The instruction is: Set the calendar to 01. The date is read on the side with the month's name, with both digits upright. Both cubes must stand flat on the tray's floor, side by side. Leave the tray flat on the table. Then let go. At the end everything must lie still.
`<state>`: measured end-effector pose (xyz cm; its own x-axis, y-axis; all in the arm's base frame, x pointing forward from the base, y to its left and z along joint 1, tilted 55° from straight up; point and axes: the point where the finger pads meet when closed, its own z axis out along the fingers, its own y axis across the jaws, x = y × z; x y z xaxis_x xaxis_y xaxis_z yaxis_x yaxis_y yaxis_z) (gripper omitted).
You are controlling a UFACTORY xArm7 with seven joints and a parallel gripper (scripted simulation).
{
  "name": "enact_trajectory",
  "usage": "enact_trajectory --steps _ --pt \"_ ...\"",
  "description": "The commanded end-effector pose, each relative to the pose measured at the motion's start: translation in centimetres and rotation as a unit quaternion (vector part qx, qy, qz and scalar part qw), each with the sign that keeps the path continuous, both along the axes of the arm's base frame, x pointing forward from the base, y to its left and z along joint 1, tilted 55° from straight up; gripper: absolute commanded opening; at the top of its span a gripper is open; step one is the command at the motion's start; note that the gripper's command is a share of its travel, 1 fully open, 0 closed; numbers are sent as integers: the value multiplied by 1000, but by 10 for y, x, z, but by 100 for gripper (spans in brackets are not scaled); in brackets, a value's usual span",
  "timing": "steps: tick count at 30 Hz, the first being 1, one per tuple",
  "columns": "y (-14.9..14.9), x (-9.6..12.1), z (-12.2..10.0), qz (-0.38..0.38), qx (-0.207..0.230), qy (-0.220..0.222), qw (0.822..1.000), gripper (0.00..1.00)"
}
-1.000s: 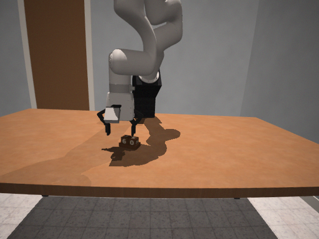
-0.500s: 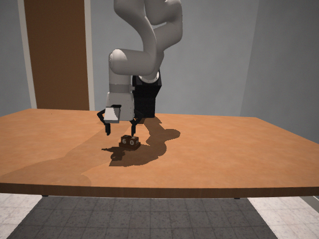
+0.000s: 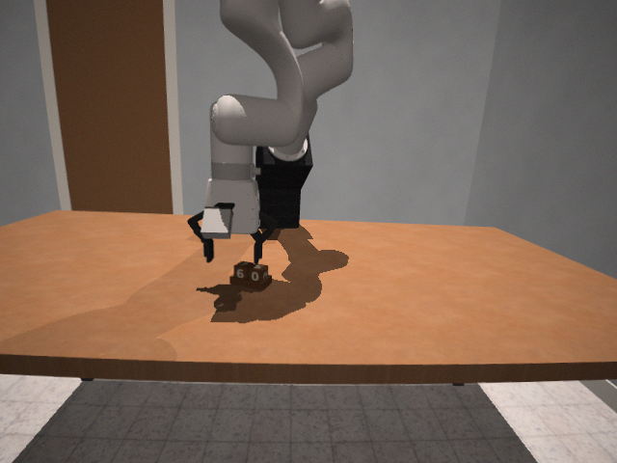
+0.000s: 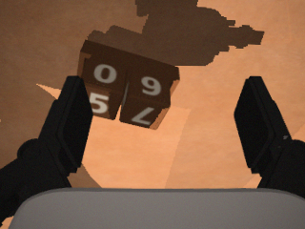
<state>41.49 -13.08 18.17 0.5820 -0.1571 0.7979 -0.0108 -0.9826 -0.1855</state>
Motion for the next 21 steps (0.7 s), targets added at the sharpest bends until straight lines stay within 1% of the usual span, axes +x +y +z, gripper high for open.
enact_trajectory --steps 1,12,14,16,18,21 --pt "-1 0 0 -1 0 0 1000 100" --pt "-1 0 0 -1 0 0 1000 100" --pt "-1 0 0 -5 6 0 1000 100" --pt "-1 -1 -1 -25 34 4 999 100" --pt "-1 -2 -2 -55 78 9 995 100" --pt "-1 -4 -6 -75 106 13 991 100"
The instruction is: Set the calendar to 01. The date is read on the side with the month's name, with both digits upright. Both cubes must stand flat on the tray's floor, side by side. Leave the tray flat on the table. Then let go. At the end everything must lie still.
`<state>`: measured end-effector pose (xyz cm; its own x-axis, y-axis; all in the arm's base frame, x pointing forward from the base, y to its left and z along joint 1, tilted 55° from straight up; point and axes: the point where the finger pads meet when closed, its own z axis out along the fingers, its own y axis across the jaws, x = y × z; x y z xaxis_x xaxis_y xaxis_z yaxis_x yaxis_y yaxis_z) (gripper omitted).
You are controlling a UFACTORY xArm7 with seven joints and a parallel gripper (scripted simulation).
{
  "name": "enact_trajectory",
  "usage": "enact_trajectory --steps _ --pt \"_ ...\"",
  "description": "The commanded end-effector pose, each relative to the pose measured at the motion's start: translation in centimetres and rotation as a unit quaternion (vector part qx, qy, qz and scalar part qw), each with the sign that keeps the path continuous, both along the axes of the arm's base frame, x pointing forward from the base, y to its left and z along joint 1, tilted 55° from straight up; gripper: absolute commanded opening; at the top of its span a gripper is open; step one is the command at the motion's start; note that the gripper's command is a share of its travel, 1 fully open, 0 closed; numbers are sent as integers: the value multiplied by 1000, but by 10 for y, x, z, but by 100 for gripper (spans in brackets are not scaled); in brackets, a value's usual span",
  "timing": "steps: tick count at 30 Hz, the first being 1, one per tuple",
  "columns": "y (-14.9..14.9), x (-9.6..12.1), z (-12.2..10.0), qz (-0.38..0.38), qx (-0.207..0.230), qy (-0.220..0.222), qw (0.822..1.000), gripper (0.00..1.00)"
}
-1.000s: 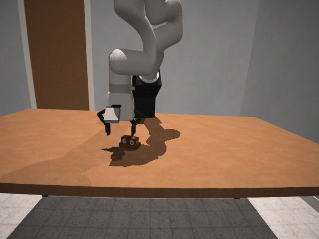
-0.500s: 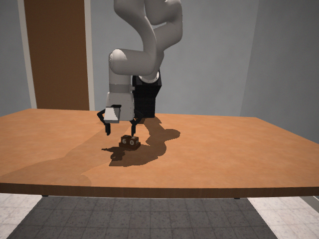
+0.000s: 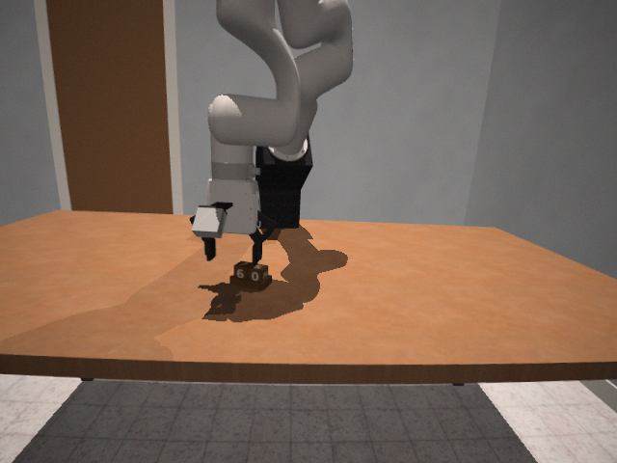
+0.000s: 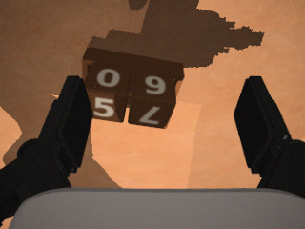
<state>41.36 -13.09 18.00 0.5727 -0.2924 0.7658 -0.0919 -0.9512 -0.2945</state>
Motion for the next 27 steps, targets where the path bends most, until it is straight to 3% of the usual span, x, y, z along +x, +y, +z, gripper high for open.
enact_trajectory --steps 1,7,11,14,21,27 --pt "-1 -6 -8 -35 50 7 998 100" --pt "-1 -8 -10 -39 56 8 998 100" --pt "-1 -9 -13 -89 127 16 988 100" --pt "-1 -12 -16 -109 156 20 982 100" --pt "-1 -16 -23 -113 161 20 980 100" --pt "-1 -18 -25 -175 249 31 952 100"
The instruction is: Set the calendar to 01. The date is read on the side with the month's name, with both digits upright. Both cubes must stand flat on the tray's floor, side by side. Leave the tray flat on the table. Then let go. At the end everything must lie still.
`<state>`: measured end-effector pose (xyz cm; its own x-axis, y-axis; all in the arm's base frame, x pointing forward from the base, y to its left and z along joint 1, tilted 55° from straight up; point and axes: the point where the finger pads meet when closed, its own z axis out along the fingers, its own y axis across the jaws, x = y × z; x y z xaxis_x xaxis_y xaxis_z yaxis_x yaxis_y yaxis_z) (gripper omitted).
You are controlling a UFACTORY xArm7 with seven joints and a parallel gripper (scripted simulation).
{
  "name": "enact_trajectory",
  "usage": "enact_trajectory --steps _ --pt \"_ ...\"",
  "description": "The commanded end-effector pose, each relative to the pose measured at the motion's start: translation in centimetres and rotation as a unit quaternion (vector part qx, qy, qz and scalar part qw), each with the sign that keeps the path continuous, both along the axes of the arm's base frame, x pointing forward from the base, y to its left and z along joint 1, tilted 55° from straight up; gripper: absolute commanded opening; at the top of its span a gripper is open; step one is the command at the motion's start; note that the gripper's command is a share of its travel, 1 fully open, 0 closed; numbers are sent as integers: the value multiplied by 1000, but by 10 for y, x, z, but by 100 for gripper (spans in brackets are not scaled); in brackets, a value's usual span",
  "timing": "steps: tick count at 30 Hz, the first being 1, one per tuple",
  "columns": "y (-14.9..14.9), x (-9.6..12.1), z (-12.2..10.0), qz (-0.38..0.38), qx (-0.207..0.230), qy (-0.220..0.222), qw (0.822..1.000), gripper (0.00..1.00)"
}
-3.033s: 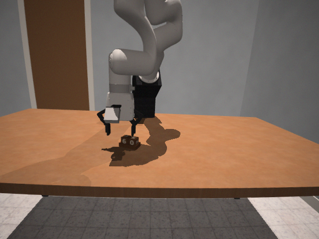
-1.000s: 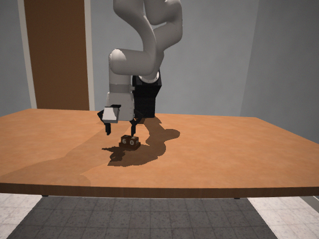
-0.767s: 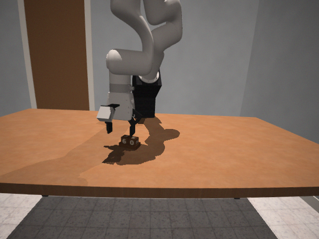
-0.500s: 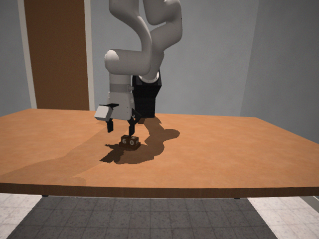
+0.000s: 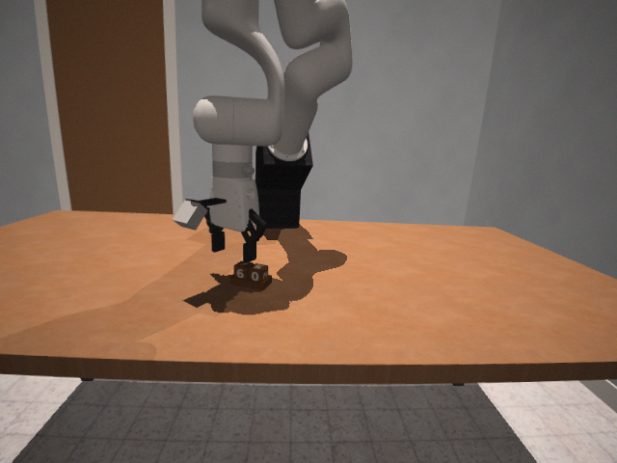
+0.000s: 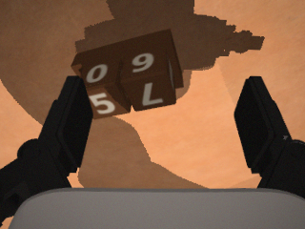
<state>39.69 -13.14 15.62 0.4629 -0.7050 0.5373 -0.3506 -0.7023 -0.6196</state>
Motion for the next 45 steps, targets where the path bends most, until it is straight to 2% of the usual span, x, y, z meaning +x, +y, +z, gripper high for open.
enact_trajectory --steps 1,6,9,11,14,19,23,24,25,33,35,37,38,39,45 --pt "-1 -3 -5 -45 64 8 997 100" --pt "-1 -8 -11 -49 70 9 996 100" --pt "-1 -9 -13 -83 118 15 989 100" --pt "-1 -9 -13 -83 118 15 989 100" --pt "-1 -12 -17 -119 169 21 978 100" --pt "-1 -17 -24 -123 175 22 977 100" --pt "-1 -18 -26 -172 245 30 954 100" --pt "-1 -18 -26 -173 245 30 953 100" --pt "-1 -19 -26 -187 266 33 945 100" --pt "-1 -25 -36 -195 278 34 940 100" --pt "-1 -26 -37 -215 305 37 927 100" --pt "-1 -27 -38 -243 346 42 905 100" --pt "-1 -27 -38 -244 346 42 905 100" --pt "-1 -27 -39 -257 365 45 894 100" --pt "-2 -34 -48 -260 370 45 891 100"
